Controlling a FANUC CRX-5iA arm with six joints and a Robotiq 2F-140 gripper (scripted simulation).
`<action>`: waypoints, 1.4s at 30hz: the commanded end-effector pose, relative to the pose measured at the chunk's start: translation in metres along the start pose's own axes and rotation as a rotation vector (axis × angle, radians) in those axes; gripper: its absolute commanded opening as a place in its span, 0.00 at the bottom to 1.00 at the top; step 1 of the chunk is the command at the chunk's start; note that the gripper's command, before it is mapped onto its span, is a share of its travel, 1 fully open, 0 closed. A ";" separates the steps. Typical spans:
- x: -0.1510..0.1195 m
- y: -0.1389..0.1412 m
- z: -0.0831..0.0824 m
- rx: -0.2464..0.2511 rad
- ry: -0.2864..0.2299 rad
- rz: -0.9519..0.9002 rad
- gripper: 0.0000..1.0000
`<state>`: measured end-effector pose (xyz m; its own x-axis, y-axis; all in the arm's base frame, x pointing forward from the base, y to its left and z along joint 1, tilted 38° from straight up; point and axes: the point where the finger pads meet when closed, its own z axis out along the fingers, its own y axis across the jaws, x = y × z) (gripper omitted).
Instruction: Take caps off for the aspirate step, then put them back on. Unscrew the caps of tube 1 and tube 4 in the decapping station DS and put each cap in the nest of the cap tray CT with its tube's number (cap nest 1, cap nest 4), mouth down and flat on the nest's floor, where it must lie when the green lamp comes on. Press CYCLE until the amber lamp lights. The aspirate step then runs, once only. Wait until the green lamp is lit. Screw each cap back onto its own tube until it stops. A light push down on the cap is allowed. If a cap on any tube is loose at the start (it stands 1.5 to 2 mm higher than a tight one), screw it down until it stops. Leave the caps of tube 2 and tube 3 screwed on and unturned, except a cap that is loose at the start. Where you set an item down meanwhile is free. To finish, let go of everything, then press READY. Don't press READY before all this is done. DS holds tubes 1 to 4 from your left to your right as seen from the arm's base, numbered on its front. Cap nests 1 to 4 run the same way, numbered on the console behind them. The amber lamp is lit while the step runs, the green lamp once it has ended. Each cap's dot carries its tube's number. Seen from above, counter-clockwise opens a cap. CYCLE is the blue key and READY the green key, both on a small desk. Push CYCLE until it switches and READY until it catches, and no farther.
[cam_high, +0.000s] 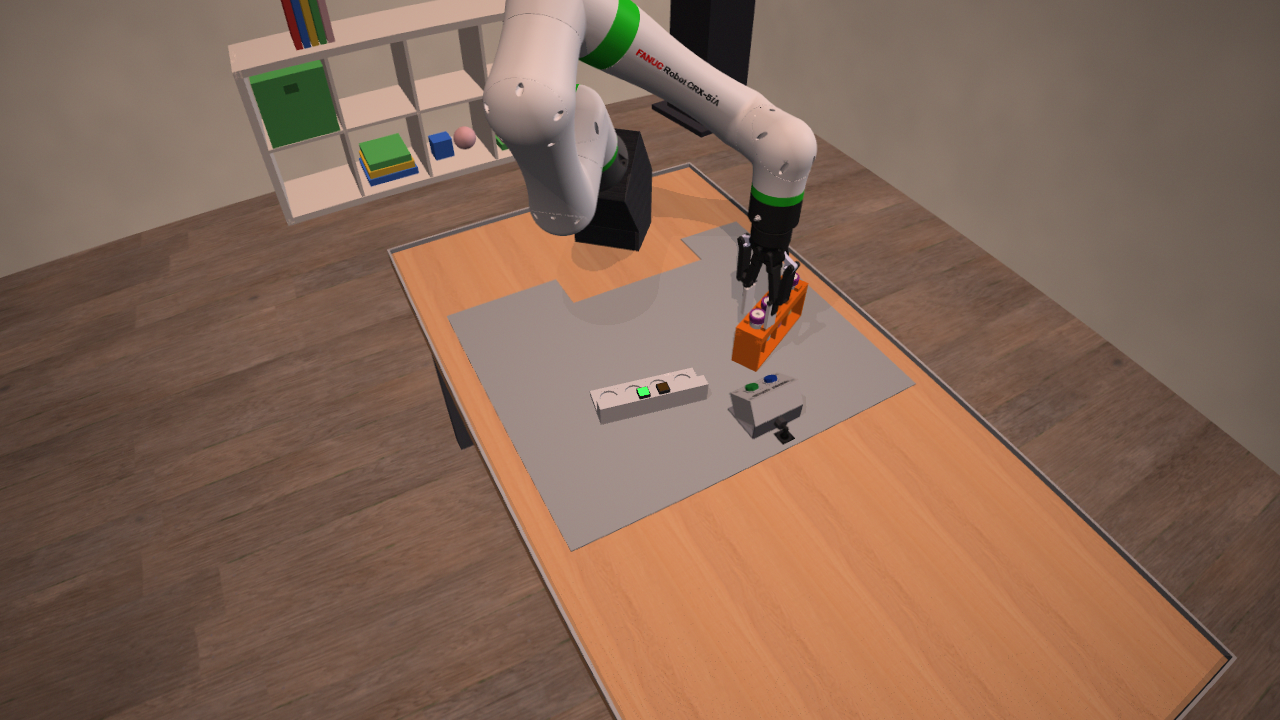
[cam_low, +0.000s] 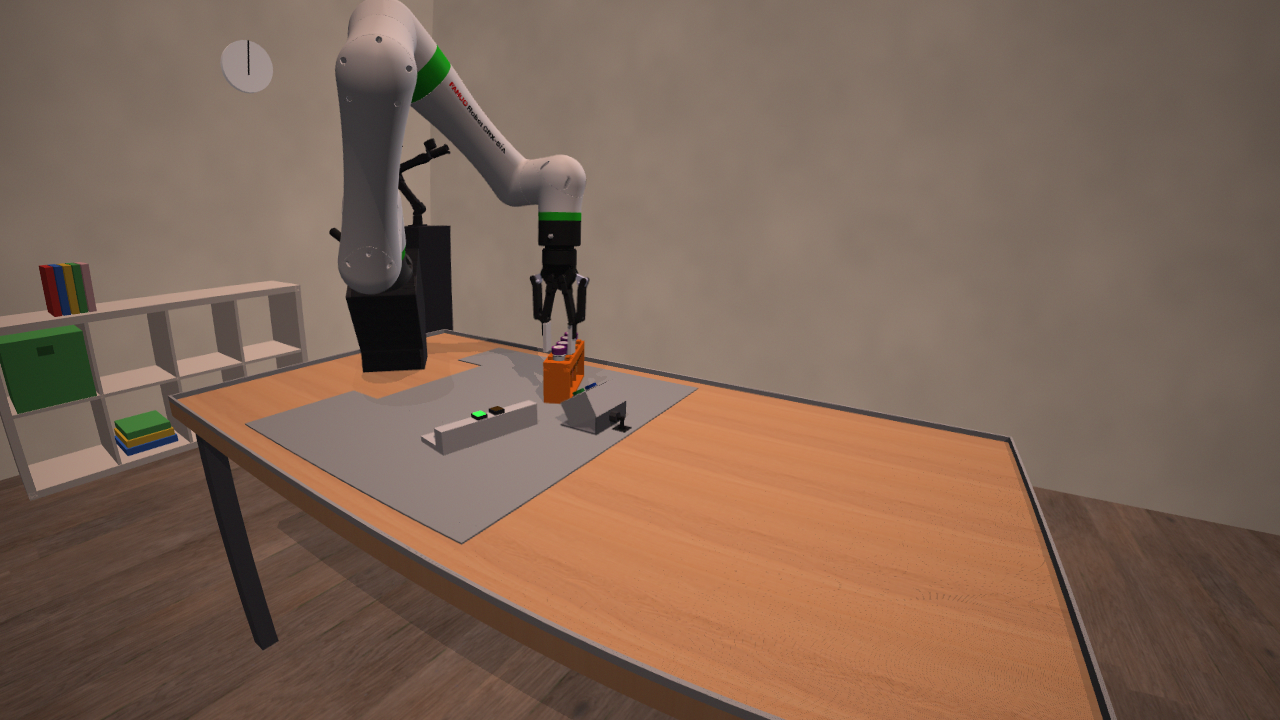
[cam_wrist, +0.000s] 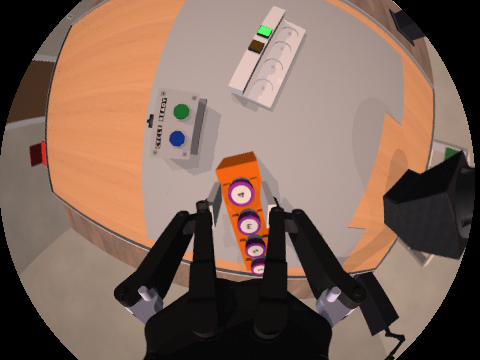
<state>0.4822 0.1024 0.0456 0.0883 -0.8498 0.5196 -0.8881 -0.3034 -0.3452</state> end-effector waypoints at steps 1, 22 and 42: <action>0.000 0.000 0.000 -0.010 -0.008 -0.170 0.35; 0.000 0.000 0.000 -0.008 -0.011 -0.738 0.35; 0.000 0.000 0.000 -0.009 -0.010 -0.538 0.00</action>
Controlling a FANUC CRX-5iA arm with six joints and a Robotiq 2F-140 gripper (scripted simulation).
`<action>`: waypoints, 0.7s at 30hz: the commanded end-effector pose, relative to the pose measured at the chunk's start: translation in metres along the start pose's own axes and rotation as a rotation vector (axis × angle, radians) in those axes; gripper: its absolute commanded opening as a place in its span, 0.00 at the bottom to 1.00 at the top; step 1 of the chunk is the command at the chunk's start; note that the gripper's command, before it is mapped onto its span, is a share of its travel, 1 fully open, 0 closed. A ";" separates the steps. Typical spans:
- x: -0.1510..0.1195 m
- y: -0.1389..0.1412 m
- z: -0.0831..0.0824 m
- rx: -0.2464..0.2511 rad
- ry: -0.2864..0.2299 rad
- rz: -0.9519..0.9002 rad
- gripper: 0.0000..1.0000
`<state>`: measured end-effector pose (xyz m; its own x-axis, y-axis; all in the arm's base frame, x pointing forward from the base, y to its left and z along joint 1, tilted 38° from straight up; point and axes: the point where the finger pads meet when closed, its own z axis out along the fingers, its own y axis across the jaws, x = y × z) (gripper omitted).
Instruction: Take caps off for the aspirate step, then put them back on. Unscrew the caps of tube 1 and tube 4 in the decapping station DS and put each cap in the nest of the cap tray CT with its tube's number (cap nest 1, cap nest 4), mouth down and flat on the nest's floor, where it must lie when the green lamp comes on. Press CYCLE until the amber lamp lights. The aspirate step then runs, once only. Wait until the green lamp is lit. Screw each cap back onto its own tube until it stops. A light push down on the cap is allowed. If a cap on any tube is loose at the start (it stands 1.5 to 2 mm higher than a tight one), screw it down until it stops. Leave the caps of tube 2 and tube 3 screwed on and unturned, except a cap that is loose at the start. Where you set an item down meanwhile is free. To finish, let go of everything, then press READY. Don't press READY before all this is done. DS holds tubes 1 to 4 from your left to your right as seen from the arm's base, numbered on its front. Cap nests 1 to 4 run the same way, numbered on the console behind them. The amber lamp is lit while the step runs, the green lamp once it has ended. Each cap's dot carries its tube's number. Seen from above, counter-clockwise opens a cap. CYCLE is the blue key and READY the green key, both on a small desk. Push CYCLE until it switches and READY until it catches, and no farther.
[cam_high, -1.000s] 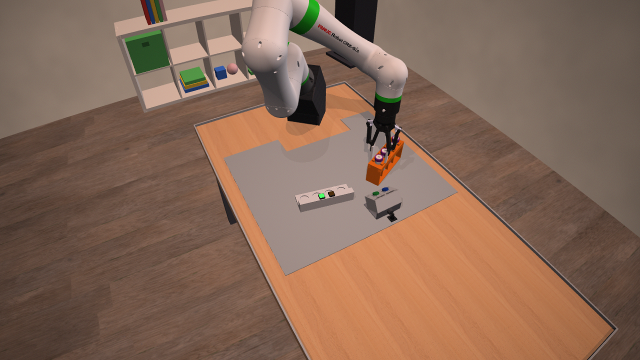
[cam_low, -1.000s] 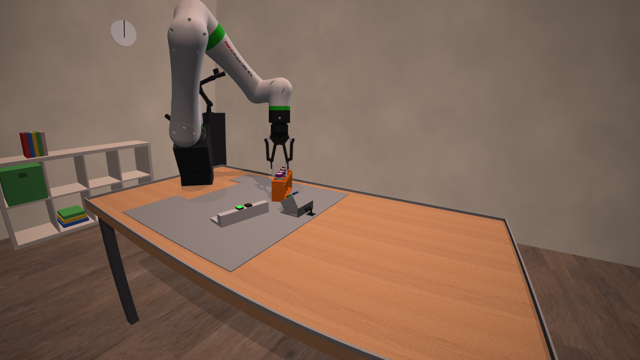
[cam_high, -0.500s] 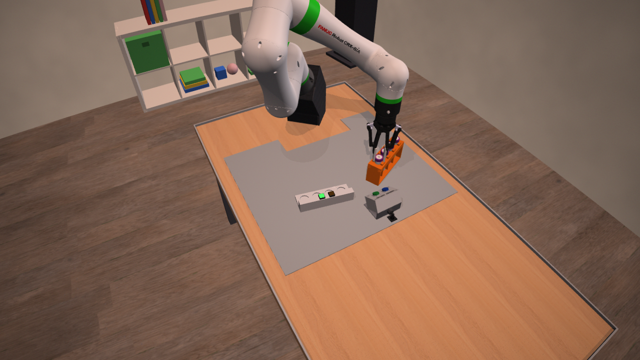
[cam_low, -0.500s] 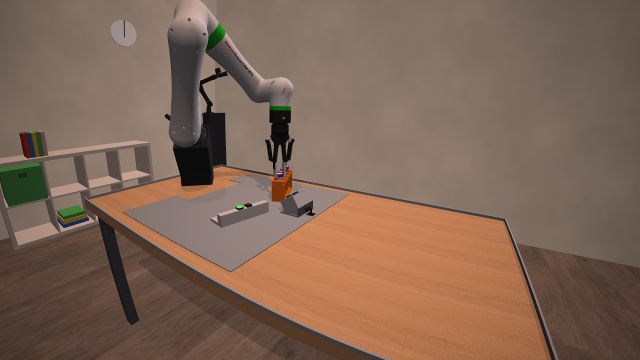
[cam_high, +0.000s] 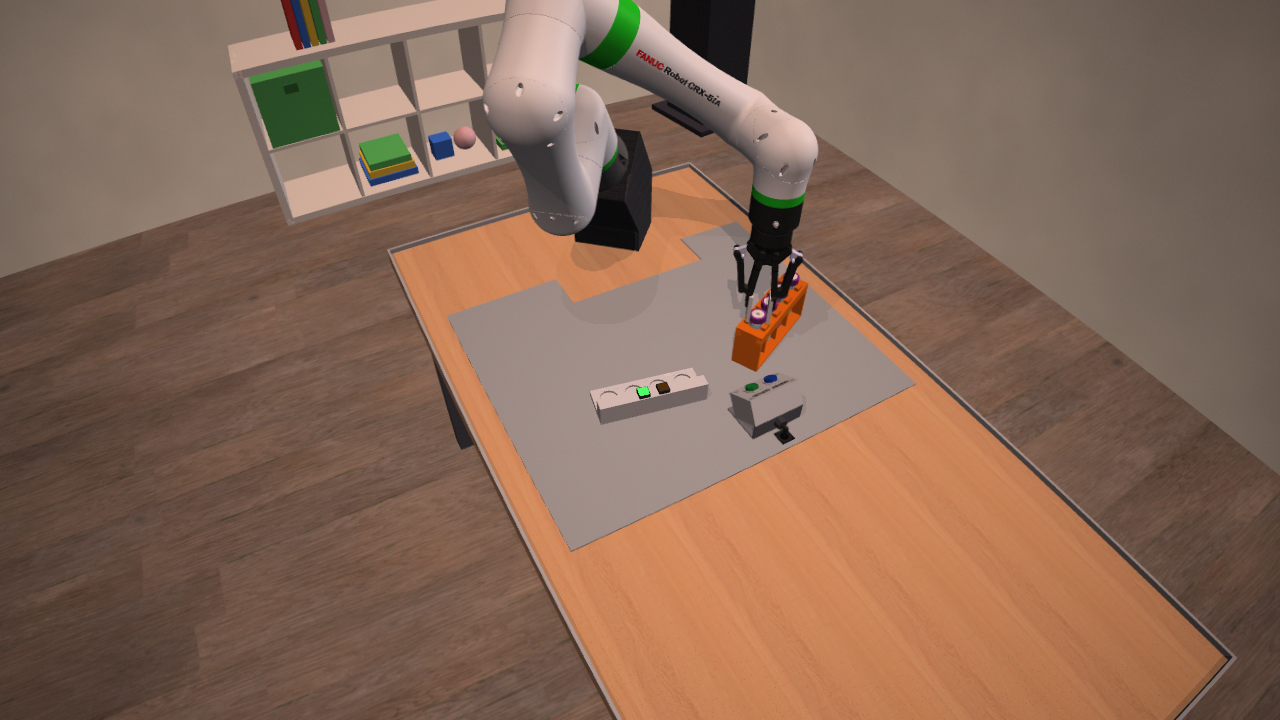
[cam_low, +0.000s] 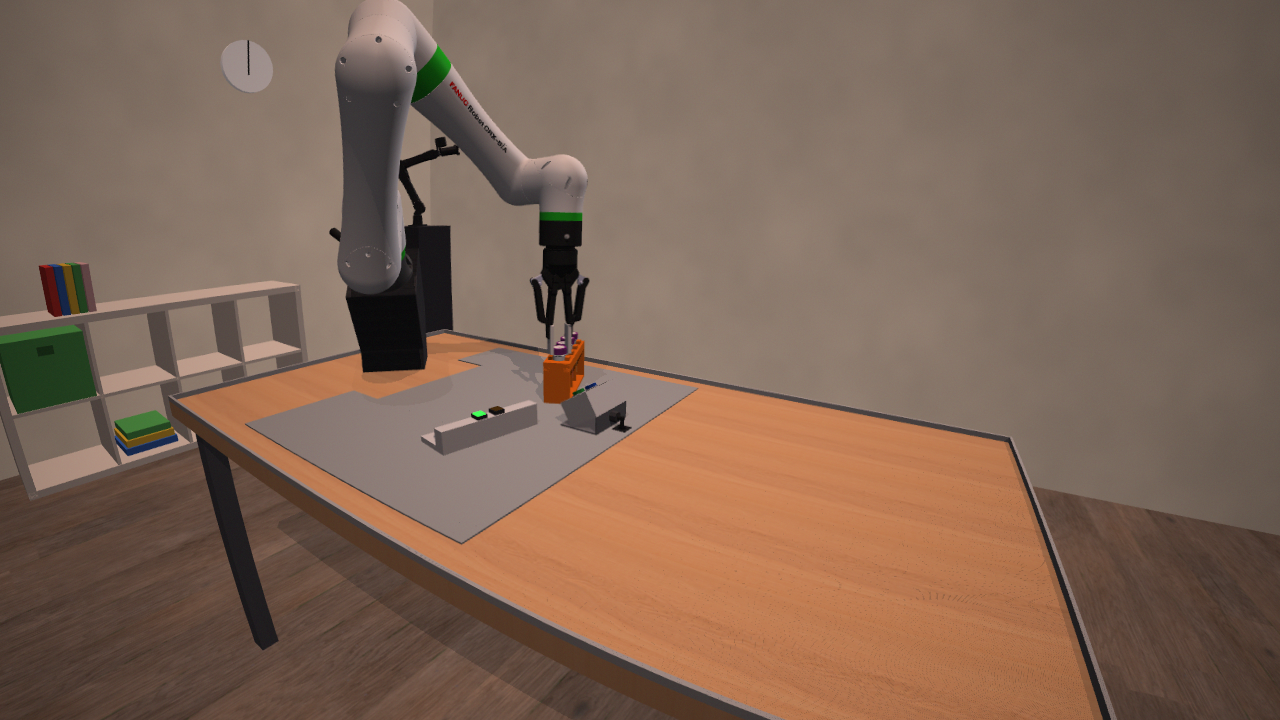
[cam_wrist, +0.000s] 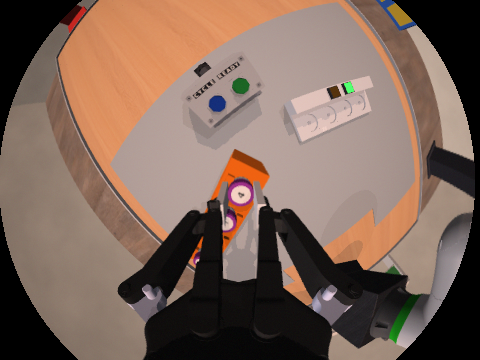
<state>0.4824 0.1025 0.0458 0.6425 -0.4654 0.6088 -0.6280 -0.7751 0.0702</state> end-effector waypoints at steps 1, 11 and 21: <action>0.000 0.000 0.000 0.001 0.002 0.206 0.00; 0.000 0.000 0.000 0.001 0.001 0.606 0.00; 0.000 0.000 0.001 0.001 0.001 1.004 0.00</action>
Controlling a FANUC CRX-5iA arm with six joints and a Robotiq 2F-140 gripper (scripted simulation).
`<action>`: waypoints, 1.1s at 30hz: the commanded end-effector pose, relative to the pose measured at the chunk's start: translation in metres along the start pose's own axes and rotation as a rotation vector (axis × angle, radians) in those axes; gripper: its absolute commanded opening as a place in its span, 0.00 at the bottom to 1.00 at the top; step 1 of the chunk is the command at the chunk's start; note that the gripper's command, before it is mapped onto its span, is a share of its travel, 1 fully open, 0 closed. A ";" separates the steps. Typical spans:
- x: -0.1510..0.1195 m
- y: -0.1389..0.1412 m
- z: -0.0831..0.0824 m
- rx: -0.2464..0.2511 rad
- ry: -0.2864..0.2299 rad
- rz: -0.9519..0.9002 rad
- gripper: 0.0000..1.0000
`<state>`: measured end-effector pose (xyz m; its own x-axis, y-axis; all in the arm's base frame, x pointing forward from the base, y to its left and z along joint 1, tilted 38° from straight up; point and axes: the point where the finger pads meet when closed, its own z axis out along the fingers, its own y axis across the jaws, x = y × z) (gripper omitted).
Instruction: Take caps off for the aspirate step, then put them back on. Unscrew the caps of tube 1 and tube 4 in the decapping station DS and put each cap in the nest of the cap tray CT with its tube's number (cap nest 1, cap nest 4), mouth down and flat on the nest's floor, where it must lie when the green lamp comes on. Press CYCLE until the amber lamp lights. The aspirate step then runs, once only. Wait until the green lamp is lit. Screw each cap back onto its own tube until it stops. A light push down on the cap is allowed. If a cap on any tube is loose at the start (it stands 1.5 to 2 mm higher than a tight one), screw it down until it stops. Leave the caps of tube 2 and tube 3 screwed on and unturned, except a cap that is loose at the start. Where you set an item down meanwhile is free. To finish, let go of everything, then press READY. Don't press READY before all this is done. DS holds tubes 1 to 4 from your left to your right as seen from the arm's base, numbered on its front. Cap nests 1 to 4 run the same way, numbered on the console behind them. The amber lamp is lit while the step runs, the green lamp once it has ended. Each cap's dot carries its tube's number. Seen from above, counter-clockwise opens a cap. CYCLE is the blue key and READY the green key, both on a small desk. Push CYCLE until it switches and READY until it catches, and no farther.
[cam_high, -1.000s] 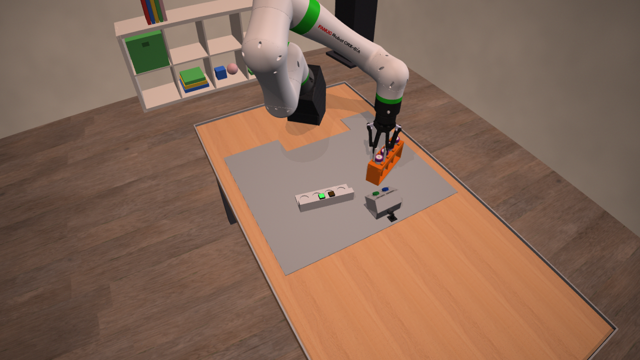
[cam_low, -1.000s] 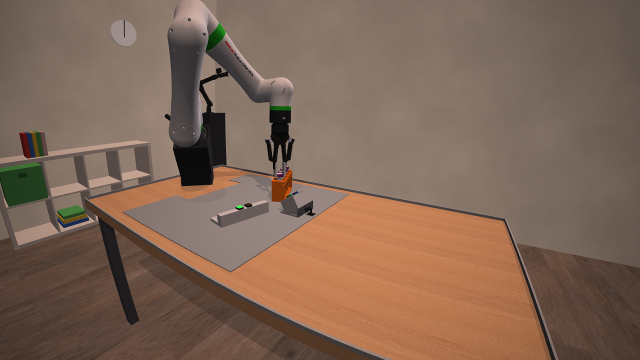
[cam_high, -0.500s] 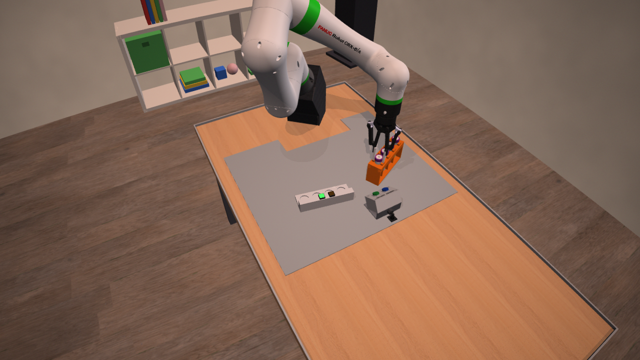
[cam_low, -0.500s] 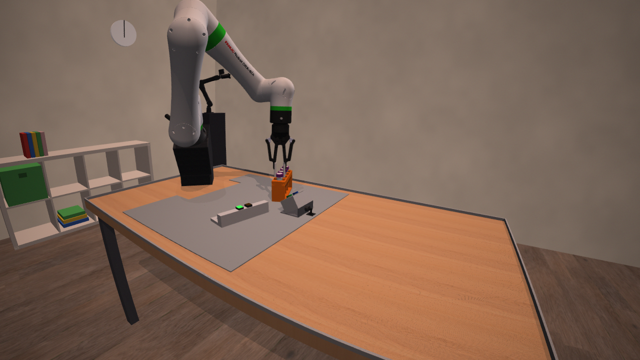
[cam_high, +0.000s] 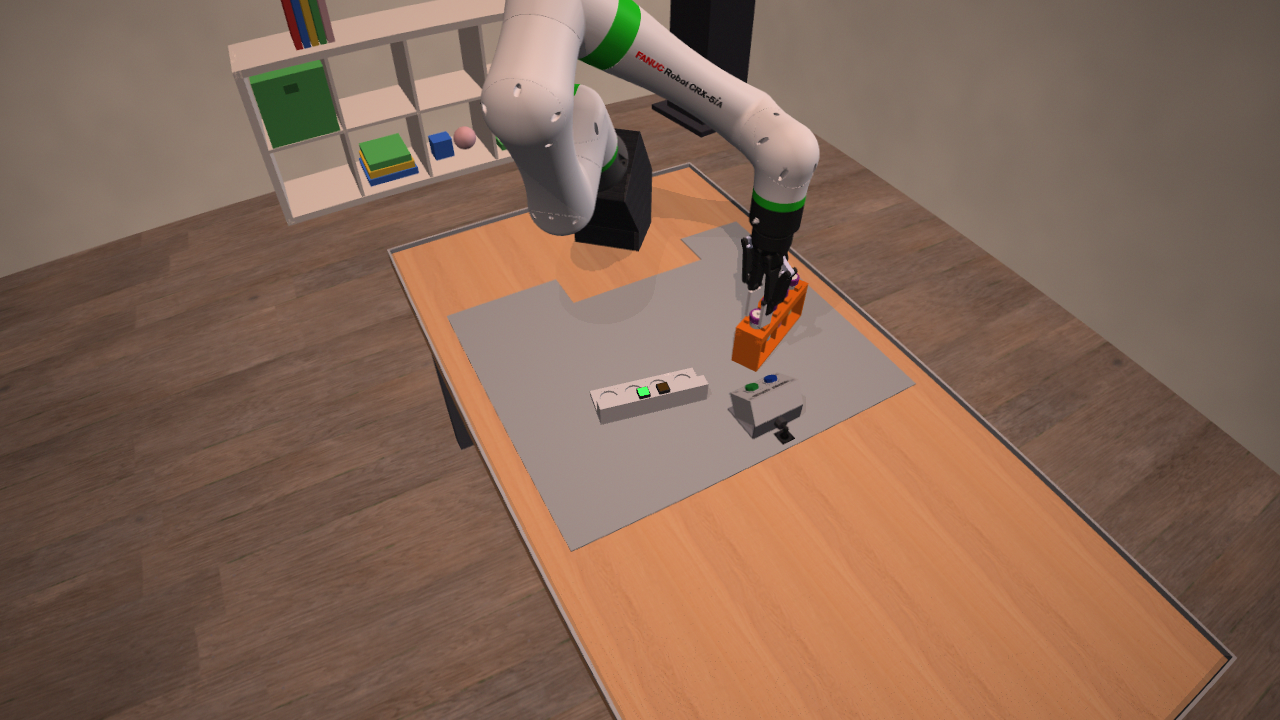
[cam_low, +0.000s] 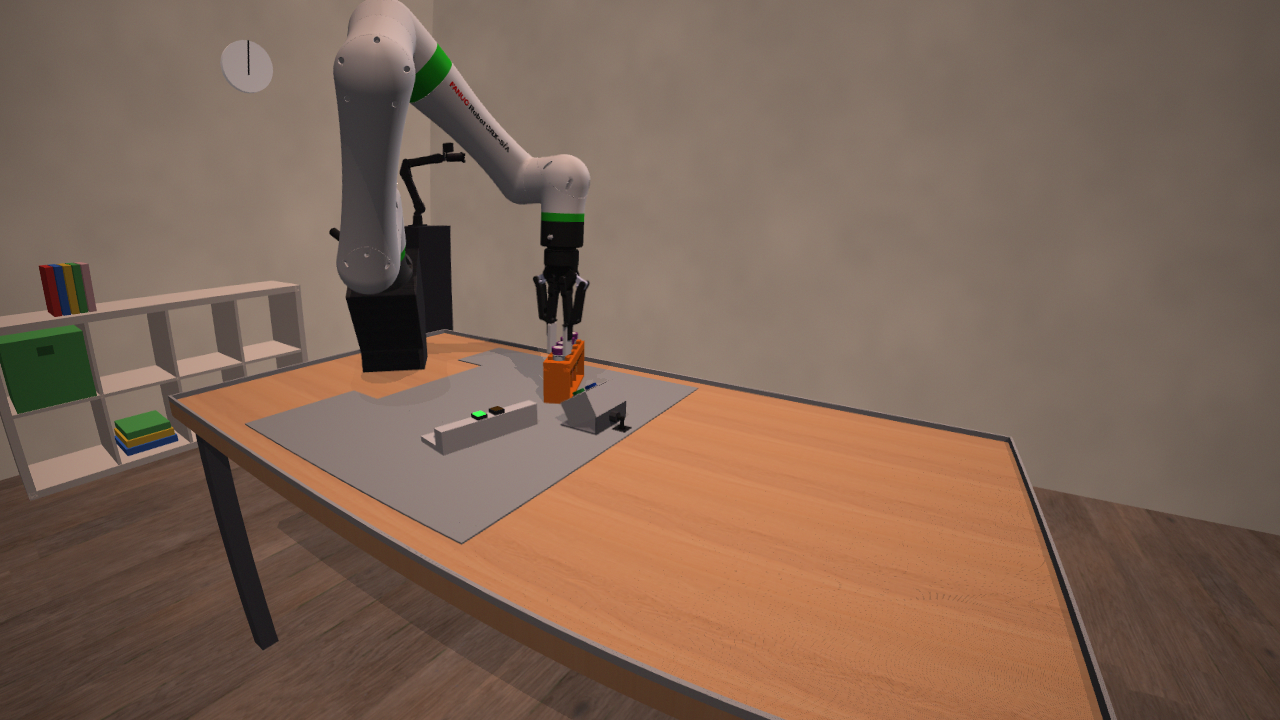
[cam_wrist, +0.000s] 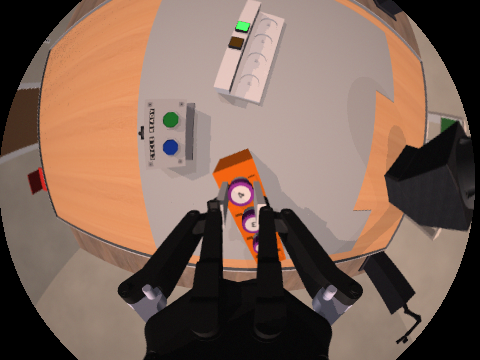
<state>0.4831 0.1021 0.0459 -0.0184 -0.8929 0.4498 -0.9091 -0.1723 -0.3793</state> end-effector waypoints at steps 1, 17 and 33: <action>0.000 0.001 0.000 0.029 0.016 0.178 0.00; 0.000 0.001 0.000 0.029 0.016 0.178 0.35; 0.000 0.001 0.000 0.022 0.025 -0.489 0.35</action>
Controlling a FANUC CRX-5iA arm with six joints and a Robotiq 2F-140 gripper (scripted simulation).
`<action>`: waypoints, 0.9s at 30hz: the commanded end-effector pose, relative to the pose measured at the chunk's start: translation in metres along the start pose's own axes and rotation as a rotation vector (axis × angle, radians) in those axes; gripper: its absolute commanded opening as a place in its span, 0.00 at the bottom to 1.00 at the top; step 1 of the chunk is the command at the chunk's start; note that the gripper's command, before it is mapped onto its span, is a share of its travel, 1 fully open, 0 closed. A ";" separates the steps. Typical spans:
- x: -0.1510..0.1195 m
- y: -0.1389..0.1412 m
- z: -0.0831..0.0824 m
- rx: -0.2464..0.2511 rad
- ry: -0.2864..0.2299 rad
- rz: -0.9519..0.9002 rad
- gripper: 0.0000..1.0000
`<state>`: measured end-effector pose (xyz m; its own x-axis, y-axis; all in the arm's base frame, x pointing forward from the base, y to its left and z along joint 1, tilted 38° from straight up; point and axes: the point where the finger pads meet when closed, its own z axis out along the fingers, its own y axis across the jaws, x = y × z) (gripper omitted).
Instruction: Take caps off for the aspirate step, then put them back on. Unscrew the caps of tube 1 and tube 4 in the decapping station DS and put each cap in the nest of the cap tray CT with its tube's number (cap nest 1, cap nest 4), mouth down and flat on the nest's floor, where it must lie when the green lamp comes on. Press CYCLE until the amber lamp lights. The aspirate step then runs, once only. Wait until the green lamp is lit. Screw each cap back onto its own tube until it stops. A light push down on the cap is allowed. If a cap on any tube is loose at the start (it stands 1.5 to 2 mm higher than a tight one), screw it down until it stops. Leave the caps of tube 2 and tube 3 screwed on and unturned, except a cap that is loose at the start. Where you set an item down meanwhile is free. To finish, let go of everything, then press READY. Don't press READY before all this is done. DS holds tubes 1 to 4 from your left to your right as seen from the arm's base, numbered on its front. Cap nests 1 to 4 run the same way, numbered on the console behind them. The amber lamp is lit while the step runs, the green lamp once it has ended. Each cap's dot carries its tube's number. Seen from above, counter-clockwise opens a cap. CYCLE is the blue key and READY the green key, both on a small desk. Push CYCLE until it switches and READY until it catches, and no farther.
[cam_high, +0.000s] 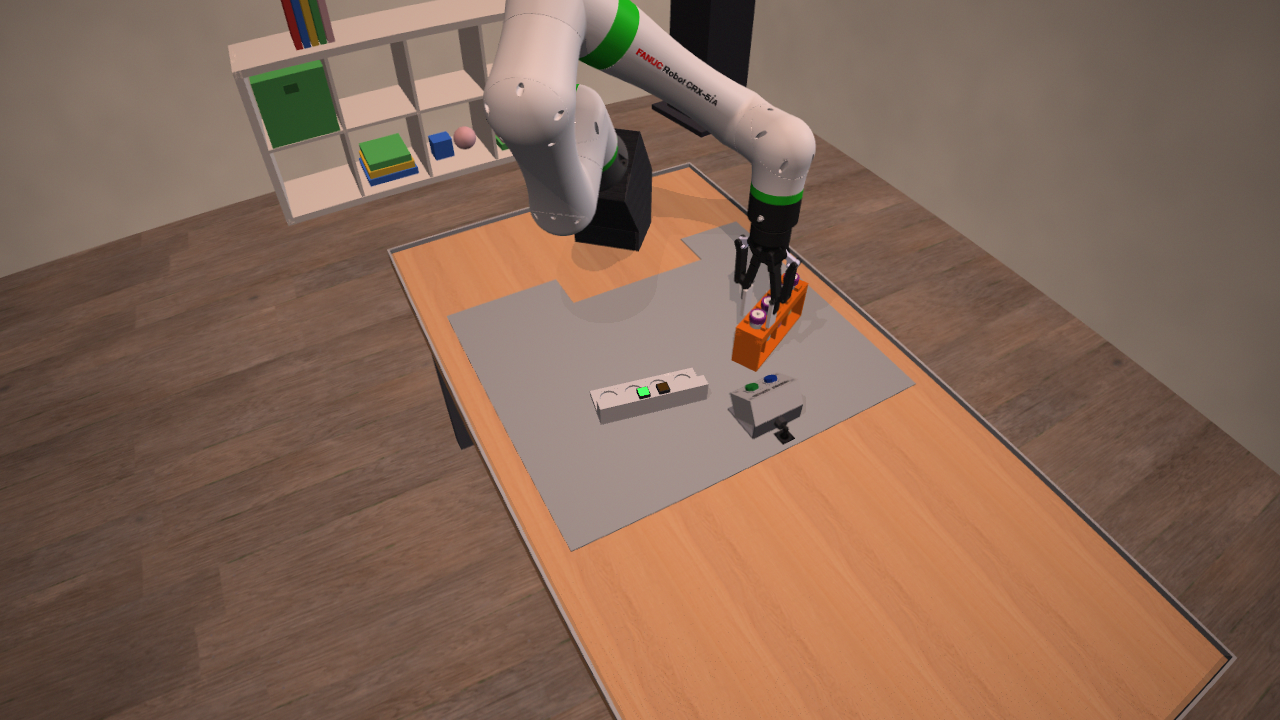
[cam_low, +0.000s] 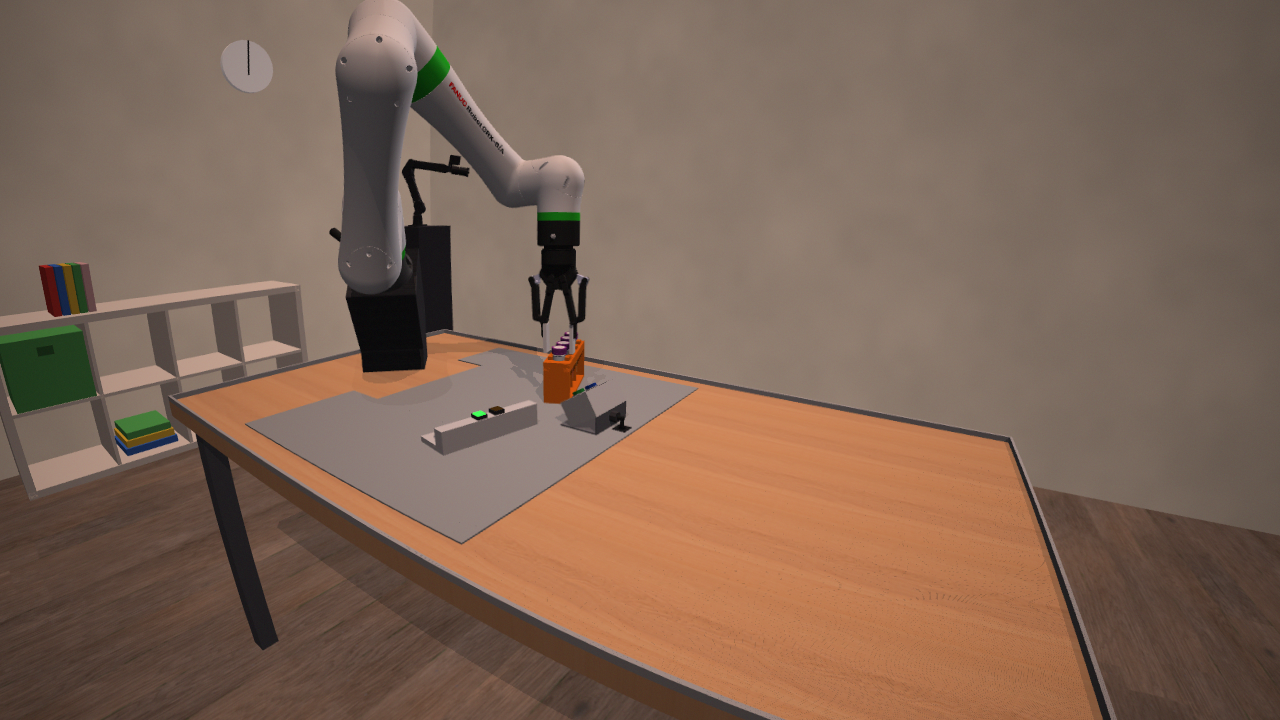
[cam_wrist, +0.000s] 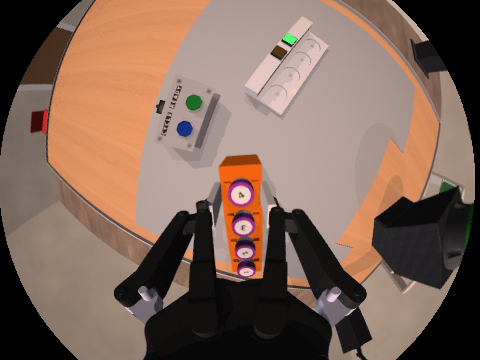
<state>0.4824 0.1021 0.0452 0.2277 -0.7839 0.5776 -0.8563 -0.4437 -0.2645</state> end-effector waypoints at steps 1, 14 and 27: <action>0.000 0.000 0.000 -0.019 -0.023 -0.276 0.35; 0.000 0.000 0.000 -0.015 -0.026 -0.573 0.35; 0.000 0.000 0.000 -0.015 -0.026 -0.573 0.00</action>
<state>0.4825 0.1023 0.0454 0.6685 -0.4305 0.6065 -0.5992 -0.7948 0.0963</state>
